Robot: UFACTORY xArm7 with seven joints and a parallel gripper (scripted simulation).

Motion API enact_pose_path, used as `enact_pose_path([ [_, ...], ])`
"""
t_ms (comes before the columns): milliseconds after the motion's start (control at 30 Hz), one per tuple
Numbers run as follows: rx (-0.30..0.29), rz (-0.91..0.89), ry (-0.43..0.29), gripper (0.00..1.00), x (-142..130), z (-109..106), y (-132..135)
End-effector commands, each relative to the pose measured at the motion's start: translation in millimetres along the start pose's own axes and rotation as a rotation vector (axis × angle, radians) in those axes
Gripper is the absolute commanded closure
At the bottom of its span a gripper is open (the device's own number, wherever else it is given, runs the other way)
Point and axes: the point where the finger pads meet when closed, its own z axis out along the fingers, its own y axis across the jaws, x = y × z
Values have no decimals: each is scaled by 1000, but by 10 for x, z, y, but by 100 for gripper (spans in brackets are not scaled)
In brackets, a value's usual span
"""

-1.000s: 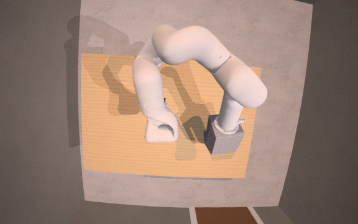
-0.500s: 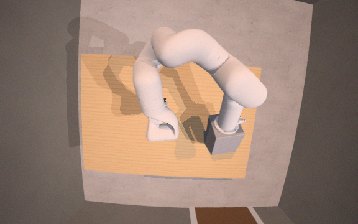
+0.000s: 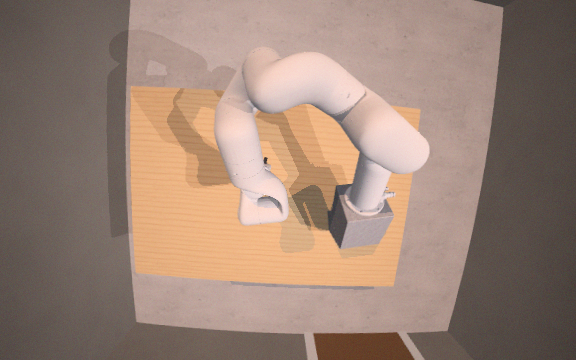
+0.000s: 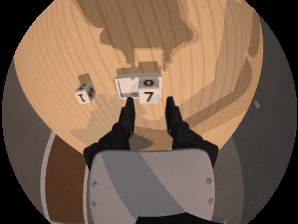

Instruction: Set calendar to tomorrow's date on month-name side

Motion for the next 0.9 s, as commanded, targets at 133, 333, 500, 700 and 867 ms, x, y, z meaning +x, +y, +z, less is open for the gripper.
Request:
enact_pose_path([
  [133,3,0,3,53,6,59,-12],
  [333,3,0,3,53,5,85,-11],
  [500,3,0,3,53,5,89,-11],
  [700,3,0,3,53,5,89,-11],
  [867,3,0,3,53,5,89,-11],
])
